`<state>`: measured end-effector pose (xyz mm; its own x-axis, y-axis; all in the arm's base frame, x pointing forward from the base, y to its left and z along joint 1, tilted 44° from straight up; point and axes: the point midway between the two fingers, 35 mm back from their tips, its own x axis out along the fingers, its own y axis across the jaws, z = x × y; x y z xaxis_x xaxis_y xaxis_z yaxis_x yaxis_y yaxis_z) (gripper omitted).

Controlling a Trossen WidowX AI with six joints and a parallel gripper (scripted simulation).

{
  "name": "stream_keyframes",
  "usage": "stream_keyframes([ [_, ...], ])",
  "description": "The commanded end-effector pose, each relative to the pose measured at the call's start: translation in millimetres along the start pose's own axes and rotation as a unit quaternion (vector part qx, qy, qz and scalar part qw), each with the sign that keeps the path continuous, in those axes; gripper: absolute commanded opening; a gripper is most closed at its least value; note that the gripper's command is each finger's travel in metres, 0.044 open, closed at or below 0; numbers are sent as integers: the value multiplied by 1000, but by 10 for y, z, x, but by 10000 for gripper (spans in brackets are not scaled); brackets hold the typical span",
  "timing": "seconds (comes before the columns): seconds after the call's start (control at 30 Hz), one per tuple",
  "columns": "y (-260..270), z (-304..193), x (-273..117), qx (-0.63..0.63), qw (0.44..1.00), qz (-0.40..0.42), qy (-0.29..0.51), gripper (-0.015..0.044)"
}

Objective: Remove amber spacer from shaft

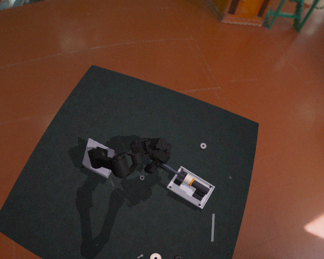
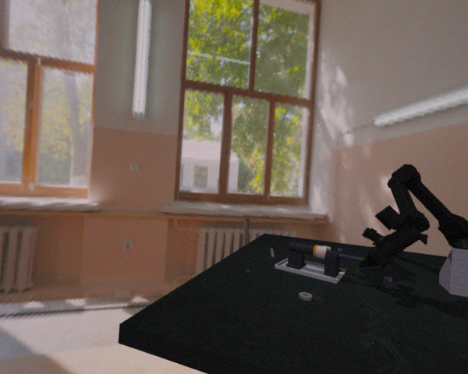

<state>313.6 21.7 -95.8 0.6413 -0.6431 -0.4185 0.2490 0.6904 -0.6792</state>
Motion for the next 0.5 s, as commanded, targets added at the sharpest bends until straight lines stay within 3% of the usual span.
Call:
stream_keyframes([
  [0.0,0,-4,-10,2,1000,-1,-1,0],
  [0.47,0,-16,-21,2,1000,-1,-1,0],
])
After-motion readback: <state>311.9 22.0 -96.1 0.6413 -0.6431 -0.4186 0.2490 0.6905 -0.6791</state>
